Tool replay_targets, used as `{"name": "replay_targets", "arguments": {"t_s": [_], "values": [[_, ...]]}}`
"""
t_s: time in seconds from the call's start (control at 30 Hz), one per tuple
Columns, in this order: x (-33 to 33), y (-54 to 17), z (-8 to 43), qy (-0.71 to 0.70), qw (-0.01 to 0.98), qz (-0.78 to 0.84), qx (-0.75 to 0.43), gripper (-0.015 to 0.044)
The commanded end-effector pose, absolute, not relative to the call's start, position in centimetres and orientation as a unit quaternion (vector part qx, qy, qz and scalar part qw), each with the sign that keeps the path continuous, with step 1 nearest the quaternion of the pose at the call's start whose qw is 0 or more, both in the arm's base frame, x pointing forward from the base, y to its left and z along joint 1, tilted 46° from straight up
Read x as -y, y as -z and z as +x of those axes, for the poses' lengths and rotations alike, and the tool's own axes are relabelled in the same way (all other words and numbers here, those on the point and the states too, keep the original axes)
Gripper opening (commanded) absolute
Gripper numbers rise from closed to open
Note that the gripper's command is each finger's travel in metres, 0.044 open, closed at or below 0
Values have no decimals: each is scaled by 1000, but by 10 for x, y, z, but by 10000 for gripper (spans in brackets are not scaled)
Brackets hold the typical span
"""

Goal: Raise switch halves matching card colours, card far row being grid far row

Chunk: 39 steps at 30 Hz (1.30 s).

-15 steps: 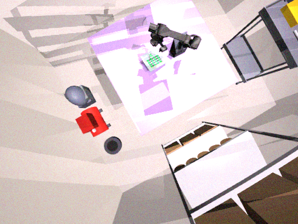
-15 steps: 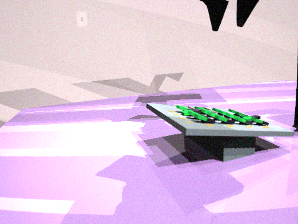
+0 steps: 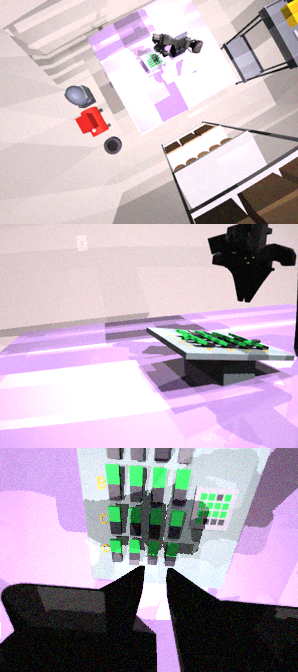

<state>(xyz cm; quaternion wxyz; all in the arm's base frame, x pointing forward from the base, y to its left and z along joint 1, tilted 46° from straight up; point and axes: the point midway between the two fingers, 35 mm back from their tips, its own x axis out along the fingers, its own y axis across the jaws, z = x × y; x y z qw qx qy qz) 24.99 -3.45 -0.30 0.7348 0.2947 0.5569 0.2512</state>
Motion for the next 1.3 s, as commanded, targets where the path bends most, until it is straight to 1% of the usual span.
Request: {"name": "replay_targets", "arguments": {"t_s": [0.0, 0.2, 1.27], "values": [[26, 8, 246, -250, 740, 294, -551, 0], [1, 31, 257, -254, 733, 291, -560, 0], [-16, 47, 263, -255, 733, 292, -560, 0]]}}
